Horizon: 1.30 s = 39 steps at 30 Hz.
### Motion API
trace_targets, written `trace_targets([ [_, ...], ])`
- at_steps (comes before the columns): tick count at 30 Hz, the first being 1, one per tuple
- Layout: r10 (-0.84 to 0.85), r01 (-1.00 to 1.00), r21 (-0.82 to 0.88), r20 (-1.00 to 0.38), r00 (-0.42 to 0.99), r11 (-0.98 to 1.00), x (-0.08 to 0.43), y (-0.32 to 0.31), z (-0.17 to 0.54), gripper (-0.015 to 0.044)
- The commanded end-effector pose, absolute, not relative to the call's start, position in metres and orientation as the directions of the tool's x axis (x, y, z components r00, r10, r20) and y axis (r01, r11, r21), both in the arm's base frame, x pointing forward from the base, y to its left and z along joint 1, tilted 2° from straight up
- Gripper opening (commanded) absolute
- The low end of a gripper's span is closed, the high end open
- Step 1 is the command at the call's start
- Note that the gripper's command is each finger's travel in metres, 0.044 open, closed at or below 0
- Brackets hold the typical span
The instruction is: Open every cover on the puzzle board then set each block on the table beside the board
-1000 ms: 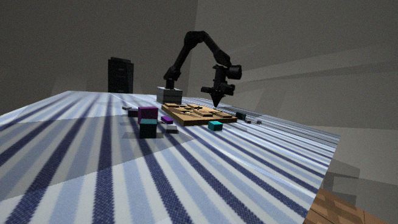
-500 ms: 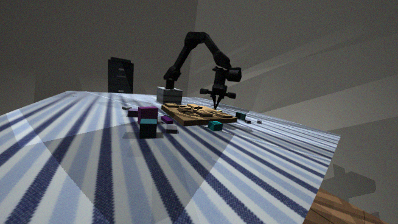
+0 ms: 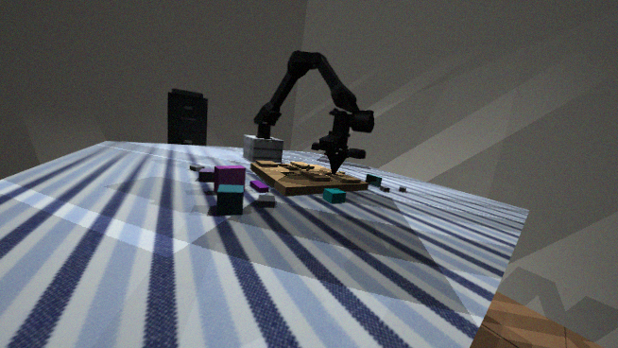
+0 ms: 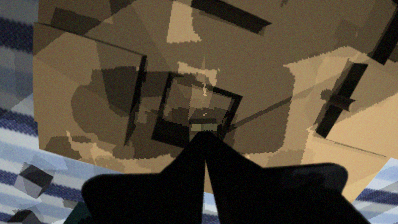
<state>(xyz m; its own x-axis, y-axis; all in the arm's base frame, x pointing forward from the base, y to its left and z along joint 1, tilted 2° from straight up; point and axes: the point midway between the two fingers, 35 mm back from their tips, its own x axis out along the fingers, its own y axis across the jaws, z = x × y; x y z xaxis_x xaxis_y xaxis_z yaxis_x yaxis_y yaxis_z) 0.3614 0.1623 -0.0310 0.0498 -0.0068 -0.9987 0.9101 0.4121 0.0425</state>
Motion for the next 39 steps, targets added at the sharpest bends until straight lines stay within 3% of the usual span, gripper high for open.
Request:
trace_targets([
  [1, -0.002, 0.920, 0.046, -0.999, 0.051, 0.388, 0.362, 0.163, -0.033, 0.0000],
  [39, -0.003, 0.927, 0.047, -0.999, 0.052, 0.372, 0.373, 0.148, -0.036, 0.0000],
])
